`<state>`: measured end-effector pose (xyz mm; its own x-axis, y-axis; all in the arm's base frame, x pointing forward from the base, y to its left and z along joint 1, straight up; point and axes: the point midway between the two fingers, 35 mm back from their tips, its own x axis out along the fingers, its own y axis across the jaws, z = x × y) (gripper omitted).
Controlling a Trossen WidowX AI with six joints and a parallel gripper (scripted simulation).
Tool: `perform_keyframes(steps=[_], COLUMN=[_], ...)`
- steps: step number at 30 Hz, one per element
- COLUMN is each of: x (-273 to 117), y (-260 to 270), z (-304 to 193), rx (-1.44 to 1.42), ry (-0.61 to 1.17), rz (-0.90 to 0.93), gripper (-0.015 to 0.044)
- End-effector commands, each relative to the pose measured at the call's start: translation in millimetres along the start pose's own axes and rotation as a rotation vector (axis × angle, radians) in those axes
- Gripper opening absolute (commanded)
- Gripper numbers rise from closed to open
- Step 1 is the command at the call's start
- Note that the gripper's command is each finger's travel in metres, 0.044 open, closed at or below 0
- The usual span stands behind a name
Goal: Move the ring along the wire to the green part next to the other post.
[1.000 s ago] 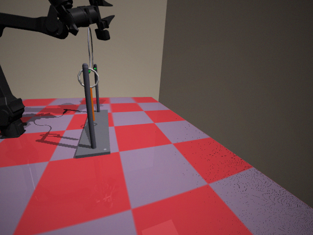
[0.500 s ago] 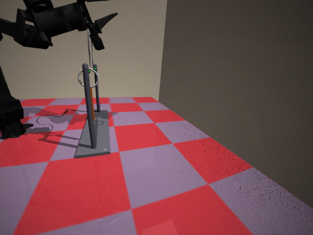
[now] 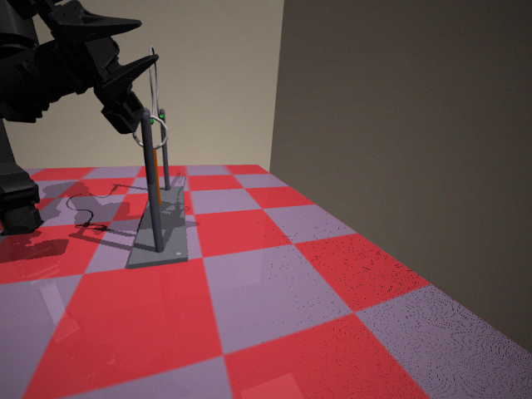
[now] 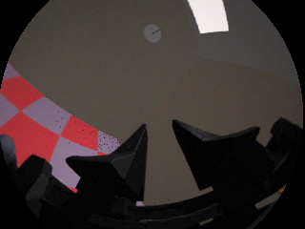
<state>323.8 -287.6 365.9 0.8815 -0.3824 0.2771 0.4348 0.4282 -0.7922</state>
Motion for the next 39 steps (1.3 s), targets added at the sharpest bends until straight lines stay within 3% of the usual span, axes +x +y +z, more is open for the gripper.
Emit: perform_keyframes(steps=[1, 17, 32, 39], x=[-12, -104, -228, -228], y=[27, 156, 245, 247], z=[-25, -83, -56, -51], rx=[0.086, 0.487, 0.97, 0.989], ry=[0.03, 0.076, 0.159, 0.162], rz=[0.051, 0.314, 0.545, 0.554], gripper=[0.016, 0.016, 0.016, 0.016])
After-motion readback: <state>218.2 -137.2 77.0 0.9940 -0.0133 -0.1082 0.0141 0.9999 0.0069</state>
